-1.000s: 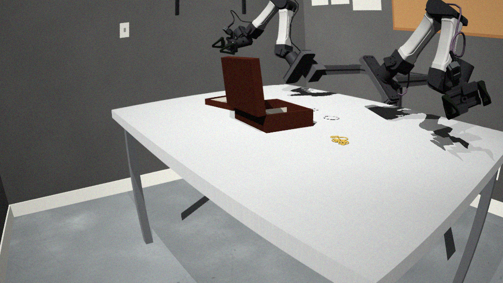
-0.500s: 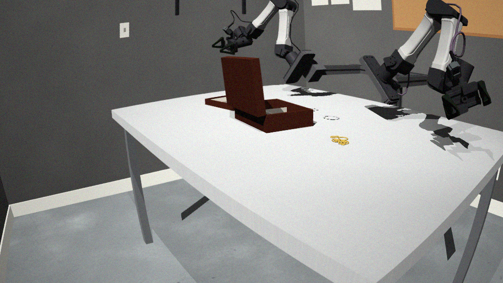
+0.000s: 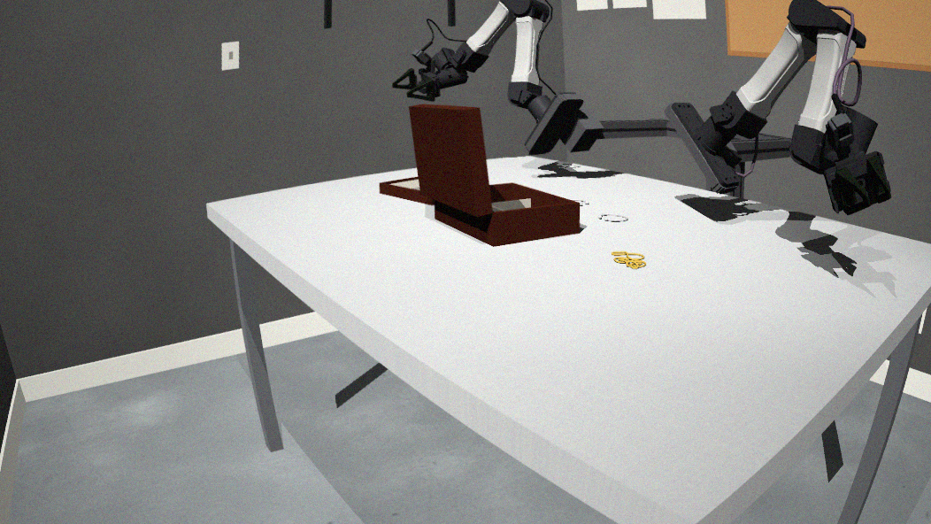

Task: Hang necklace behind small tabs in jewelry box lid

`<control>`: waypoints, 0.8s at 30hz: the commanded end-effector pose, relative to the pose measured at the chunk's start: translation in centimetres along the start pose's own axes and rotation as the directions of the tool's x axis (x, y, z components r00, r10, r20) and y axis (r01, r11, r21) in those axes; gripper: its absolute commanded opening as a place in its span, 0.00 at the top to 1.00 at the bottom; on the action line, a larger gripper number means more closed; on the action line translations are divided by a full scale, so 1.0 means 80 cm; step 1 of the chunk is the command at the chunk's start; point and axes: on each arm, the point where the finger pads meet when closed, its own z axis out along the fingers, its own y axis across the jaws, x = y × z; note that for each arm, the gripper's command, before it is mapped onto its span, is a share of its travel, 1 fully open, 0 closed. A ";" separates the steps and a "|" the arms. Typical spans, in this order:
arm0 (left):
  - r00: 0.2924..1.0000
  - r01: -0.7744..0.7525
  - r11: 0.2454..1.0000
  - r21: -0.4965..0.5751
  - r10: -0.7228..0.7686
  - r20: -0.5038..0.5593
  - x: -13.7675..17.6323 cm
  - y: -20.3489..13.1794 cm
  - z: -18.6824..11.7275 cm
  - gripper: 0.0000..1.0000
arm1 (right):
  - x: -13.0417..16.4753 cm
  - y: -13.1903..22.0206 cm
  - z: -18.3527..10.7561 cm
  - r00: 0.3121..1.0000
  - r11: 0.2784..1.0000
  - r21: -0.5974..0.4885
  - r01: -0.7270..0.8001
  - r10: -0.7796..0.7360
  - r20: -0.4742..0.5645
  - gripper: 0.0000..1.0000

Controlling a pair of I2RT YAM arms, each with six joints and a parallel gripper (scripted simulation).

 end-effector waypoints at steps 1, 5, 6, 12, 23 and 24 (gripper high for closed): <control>1.000 -0.008 1.000 -0.010 0.008 0.015 -0.008 0.007 0.002 0.66 | -0.007 -0.006 -0.002 1.000 1.000 0.010 0.021 -0.021 0.005 0.00; 1.000 -0.008 1.000 -0.010 0.008 0.015 -0.008 0.007 0.002 0.66 | -0.007 -0.006 -0.002 1.000 1.000 0.010 0.021 -0.021 0.005 0.00; 1.000 0.013 1.000 0.015 -0.013 -0.015 0.005 -0.009 0.010 0.66 | -0.010 -0.015 0.002 1.000 1.000 0.016 0.018 -0.018 0.012 0.00; 0.991 0.045 0.997 0.061 -0.037 -0.128 0.028 -0.038 0.023 0.66 | -0.009 -0.016 0.014 0.998 0.998 0.019 -0.062 0.062 -0.003 0.00; 0.925 0.090 0.956 0.278 0.023 -0.378 0.060 -0.149 0.045 0.66 | -0.031 -0.021 0.051 0.966 0.966 0.022 -0.259 0.259 0.001 0.00; 0.917 0.092 0.946 0.310 0.041 -0.397 0.060 -0.163 0.045 0.66 | -0.036 -0.022 0.054 0.961 0.961 0.022 -0.277 0.277 0.007 0.00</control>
